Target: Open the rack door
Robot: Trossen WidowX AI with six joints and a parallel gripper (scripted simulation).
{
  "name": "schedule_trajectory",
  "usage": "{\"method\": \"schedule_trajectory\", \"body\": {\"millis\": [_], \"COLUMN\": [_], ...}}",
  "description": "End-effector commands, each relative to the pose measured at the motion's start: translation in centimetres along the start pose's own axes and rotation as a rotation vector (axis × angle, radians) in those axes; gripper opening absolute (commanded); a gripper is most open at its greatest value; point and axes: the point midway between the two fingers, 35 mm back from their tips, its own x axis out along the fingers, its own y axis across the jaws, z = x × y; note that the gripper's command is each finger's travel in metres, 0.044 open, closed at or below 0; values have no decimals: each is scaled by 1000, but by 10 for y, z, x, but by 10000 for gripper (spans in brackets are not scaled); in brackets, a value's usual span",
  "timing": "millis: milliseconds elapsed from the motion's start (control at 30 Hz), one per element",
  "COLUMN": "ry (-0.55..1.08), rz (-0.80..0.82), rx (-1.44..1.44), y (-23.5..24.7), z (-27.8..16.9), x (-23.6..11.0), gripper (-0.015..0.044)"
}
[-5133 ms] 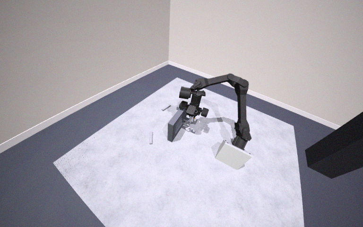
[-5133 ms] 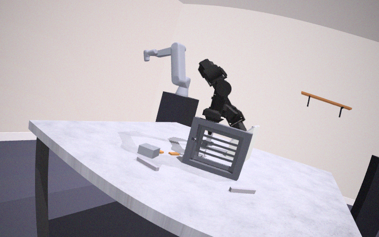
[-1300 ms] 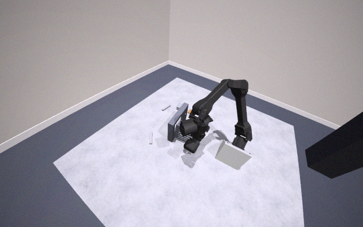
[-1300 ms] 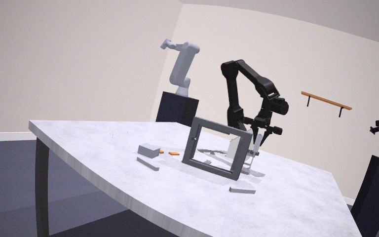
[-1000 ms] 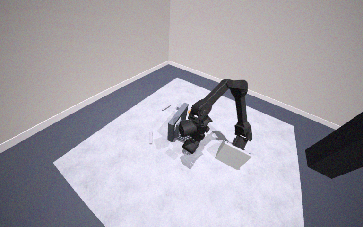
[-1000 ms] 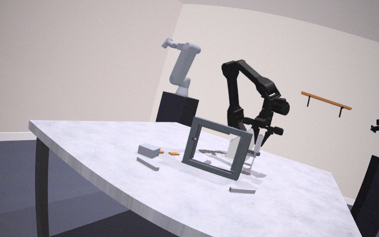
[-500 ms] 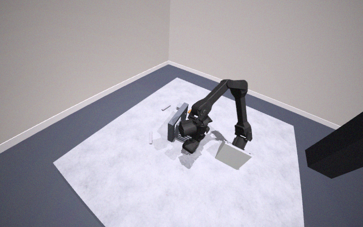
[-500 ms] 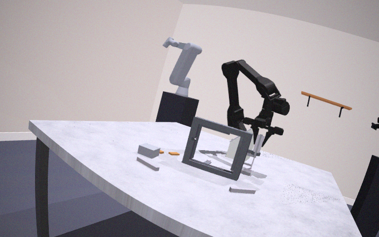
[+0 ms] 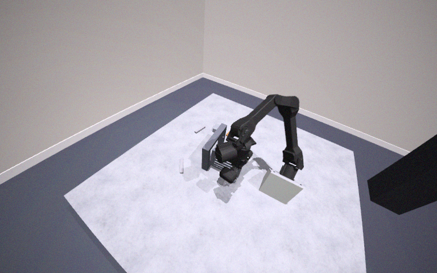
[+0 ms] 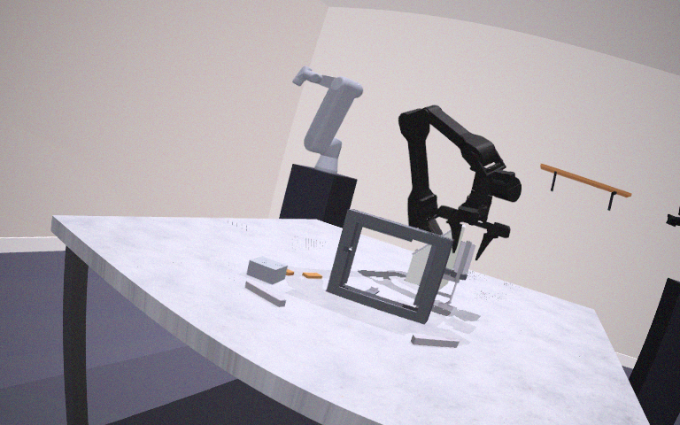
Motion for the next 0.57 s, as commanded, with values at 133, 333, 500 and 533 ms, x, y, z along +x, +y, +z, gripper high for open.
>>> {"method": "schedule_trajectory", "body": {"millis": [133,333,500,533], "ry": [1,1,2,2], "rz": [4,4,4,4], "rx": [2,2,3,3], "y": [1,1,1,1], "z": [0,0,0,0], "x": [-14,-24,-31,-33], "gripper": [298,298,298,298]}}
